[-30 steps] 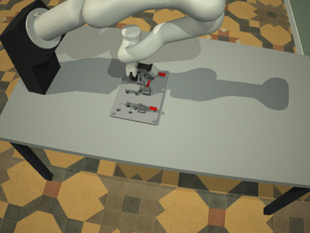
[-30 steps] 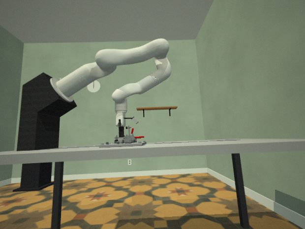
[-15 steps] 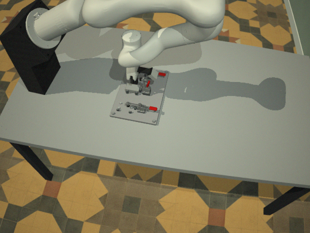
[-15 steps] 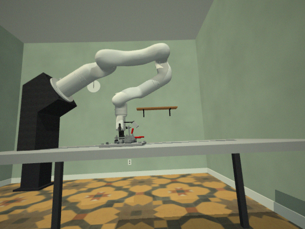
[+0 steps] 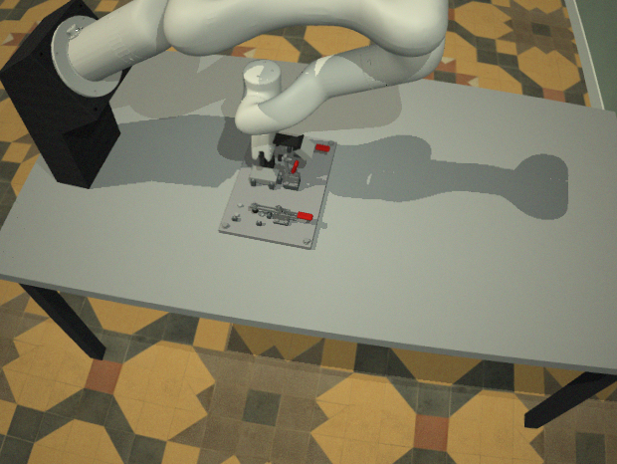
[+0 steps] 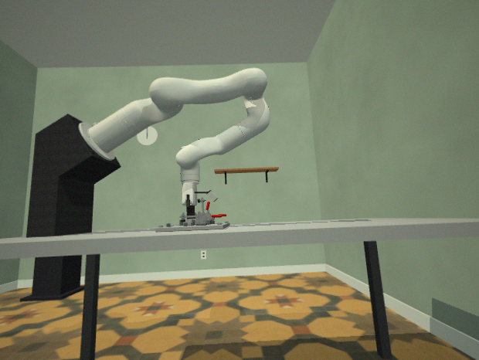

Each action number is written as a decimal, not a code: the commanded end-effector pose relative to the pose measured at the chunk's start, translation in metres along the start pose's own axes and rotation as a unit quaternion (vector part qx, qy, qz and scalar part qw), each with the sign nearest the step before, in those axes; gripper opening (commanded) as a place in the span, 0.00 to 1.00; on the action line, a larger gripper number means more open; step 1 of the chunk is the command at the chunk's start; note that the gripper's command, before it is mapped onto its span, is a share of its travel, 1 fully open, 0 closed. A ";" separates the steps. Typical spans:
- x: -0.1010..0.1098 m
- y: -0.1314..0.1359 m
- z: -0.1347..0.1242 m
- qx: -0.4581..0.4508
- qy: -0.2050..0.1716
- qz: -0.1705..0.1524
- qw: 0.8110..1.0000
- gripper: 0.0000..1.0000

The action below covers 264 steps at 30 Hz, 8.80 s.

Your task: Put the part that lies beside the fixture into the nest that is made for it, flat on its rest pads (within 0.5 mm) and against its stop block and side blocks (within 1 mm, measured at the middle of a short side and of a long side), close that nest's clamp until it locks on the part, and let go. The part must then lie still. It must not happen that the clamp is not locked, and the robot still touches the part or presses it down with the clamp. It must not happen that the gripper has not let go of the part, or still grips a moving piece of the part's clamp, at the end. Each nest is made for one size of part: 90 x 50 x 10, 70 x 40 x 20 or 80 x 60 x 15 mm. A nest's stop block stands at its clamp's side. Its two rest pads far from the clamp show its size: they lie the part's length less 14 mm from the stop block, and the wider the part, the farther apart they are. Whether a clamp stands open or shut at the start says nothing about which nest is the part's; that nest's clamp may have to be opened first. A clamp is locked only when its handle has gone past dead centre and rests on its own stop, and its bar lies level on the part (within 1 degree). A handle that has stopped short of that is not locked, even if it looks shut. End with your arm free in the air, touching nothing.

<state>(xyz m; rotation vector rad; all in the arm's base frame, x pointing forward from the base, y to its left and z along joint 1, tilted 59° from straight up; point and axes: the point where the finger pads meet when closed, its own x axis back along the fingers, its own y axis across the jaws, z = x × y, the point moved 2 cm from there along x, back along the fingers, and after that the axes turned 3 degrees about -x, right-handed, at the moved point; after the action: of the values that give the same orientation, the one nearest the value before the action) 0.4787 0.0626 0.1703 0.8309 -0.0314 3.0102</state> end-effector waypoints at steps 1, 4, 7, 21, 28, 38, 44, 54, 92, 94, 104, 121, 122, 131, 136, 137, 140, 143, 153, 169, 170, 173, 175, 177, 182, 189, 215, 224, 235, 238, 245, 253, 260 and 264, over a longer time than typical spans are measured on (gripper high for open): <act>0.000 0.000 0.000 0.000 0.000 0.000 1.000 0.00; 0.000 0.000 0.000 0.000 0.000 0.000 1.000 0.00; 0.000 0.000 0.000 0.000 0.000 0.000 1.000 0.00; -0.003 0.000 0.000 0.000 0.000 0.000 1.000 0.00; -0.004 0.000 0.000 0.000 0.000 0.000 1.000 0.00; -0.004 0.000 0.000 0.000 0.000 0.000 1.000 0.00; -0.004 0.000 0.000 0.000 0.000 0.000 1.000 0.00; -0.004 0.007 0.000 0.000 0.000 0.000 1.000 0.00; 0.004 -0.011 -0.001 0.000 0.000 0.000 1.000 0.00; 0.012 -0.011 -0.001 0.000 0.000 0.000 1.000 0.00; 0.035 -0.011 -0.001 0.000 0.000 0.000 1.000 0.00; 0.036 -0.011 -0.001 0.000 0.000 0.000 1.000 0.47; 0.036 -0.011 -0.001 0.000 0.000 0.000 1.000 0.47; 0.094 -0.011 -0.001 0.000 0.000 0.000 1.000 0.47; 0.123 -0.011 -0.001 0.000 0.000 0.000 1.000 0.47; 0.131 -0.011 -0.001 0.000 0.000 0.000 1.000 0.47; 0.152 -0.011 -0.001 0.000 0.000 0.000 1.000 0.47; 0.164 -0.011 -0.001 0.000 0.000 0.000 1.000 0.47; 0.169 -0.011 -0.001 0.000 0.000 0.000 1.000 0.47; 0.169 0.008 0.035 0.000 0.000 0.000 1.000 0.47; 0.169 0.010 0.039 0.000 0.000 0.000 1.000 0.47; 0.169 0.017 0.052 0.000 0.000 0.000 1.000 0.47; 0.169 0.022 0.061 0.000 0.000 0.000 1.000 0.47; 0.169 0.026 0.069 0.000 0.000 0.000 1.000 0.47; 0.169 0.033 0.080 0.000 0.000 0.000 1.000 0.47; 0.169 0.034 0.083 0.000 0.000 0.000 1.000 0.47; 0.127 0.034 0.083 0.000 0.000 0.000 1.000 0.47; 0.102 0.034 0.083 0.000 0.000 0.000 1.000 0.47; 0.084 0.034 0.083 0.000 0.000 0.000 1.000 0.47; 0.082 0.034 0.083 0.000 0.000 0.000 1.000 0.47; 0.082 0.034 0.083 0.000 0.000 0.000 1.000 0.47; 0.082 0.034 0.083 0.000 0.000 0.000 1.000 0.47; 0.079 0.034 0.083 0.000 0.000 0.000 1.000 0.47; 0.072 0.034 0.083 0.000 0.000 0.000 1.000 0.47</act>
<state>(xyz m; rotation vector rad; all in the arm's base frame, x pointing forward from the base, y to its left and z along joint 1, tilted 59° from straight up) 0.4545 0.0273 0.2809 0.8315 -0.0314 3.0100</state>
